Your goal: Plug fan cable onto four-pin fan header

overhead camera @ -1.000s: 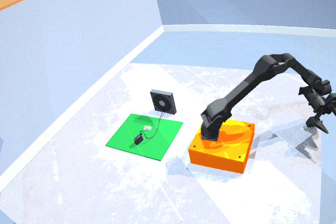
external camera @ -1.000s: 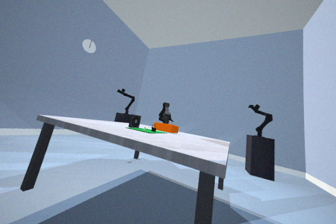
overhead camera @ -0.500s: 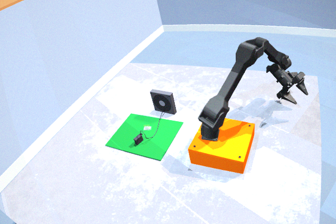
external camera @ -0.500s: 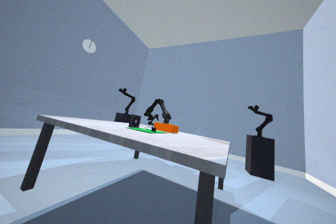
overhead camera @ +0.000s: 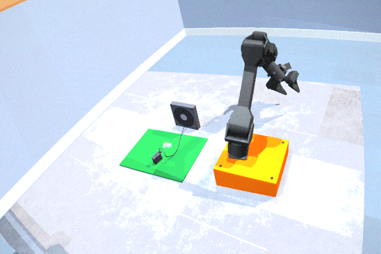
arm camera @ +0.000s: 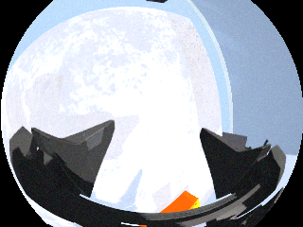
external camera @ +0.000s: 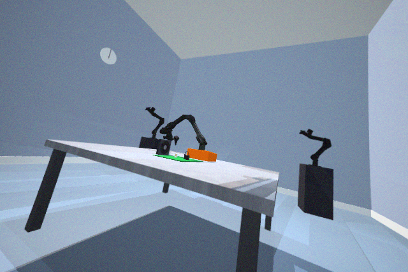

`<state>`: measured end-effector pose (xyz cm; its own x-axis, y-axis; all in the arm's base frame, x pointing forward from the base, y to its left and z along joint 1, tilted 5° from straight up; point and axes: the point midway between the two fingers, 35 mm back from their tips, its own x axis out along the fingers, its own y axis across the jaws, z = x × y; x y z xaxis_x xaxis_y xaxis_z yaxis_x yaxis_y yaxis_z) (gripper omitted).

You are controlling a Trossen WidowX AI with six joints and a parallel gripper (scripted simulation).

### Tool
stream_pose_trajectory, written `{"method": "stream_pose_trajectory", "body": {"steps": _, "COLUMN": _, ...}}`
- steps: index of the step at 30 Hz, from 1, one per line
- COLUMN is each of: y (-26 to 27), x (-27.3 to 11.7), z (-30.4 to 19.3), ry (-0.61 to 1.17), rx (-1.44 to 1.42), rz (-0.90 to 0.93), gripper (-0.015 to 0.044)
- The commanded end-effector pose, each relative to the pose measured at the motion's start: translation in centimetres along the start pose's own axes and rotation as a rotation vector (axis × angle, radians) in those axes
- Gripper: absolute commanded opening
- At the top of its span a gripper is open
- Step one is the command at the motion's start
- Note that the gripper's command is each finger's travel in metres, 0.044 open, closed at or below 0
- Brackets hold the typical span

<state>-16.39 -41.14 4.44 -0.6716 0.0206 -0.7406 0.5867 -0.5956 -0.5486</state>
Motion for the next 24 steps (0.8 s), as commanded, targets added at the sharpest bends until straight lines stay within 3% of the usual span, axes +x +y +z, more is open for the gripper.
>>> {"method": "stream_pose_trajectory", "body": {"steps": 1, "y": 4.0, "x": -4.4, "z": -1.8, "ry": -0.026, "rx": 0.019, "rz": 0.121, "gripper": 0.044}}
{"method": "stream_pose_trajectory", "body": {"steps": 12, "y": 12.7, "x": -15.6, "z": -9.7, "ry": -0.02, "rx": 0.024, "rz": 0.418, "gripper": 0.044}}
{"method": "stream_pose_trajectory", "body": {"steps": 24, "y": 17.2, "x": -28.7, "z": -22.1, "ry": 0.035, "rx": -0.052, "rz": 0.744, "gripper": 0.044}}
